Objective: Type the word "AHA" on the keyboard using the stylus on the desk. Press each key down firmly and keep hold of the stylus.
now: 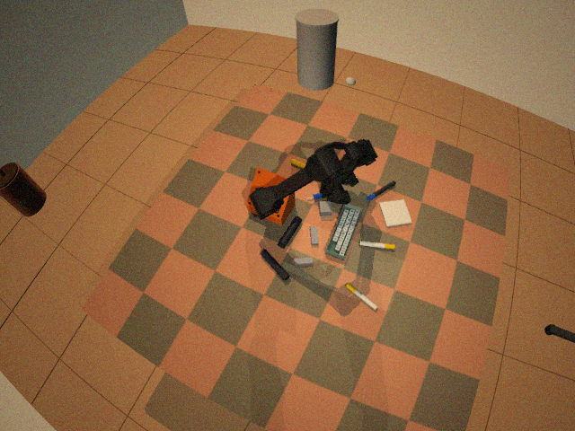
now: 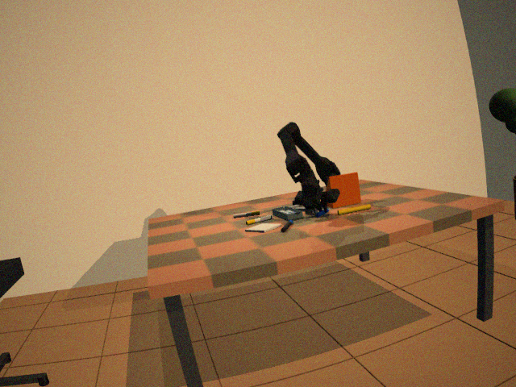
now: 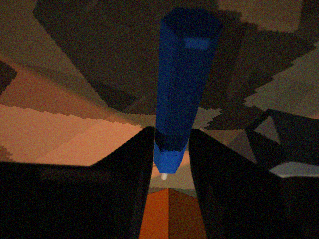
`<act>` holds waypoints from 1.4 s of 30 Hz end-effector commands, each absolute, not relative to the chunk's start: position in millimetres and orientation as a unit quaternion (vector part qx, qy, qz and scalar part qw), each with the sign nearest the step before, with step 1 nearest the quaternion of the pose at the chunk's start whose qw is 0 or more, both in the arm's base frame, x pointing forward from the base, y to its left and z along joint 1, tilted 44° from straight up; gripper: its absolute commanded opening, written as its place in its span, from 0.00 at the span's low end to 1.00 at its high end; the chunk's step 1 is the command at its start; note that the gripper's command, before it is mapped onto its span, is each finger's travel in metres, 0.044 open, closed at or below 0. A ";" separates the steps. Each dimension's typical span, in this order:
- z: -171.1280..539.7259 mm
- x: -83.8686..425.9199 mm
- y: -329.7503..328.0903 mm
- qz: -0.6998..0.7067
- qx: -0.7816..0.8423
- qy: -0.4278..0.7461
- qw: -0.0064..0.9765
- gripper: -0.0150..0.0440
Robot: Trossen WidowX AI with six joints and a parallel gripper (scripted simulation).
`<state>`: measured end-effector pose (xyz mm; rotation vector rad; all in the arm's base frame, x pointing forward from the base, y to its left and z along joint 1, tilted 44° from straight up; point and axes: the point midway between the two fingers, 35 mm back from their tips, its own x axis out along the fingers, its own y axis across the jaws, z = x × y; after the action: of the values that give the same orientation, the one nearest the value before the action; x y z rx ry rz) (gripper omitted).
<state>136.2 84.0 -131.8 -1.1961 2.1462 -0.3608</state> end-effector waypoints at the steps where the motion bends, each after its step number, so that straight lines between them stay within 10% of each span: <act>1: -132.0 136.2 84.2 -0.137 -0.455 0.818 0.324 0.25; 20: -97.5 137.2 114.9 -0.144 -0.463 0.810 0.329 0.25; 42: -55.1 175.3 84.1 -0.339 -0.486 0.512 0.622 0.25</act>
<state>169.6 83.3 -62.2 -1.1654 1.2911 -0.7709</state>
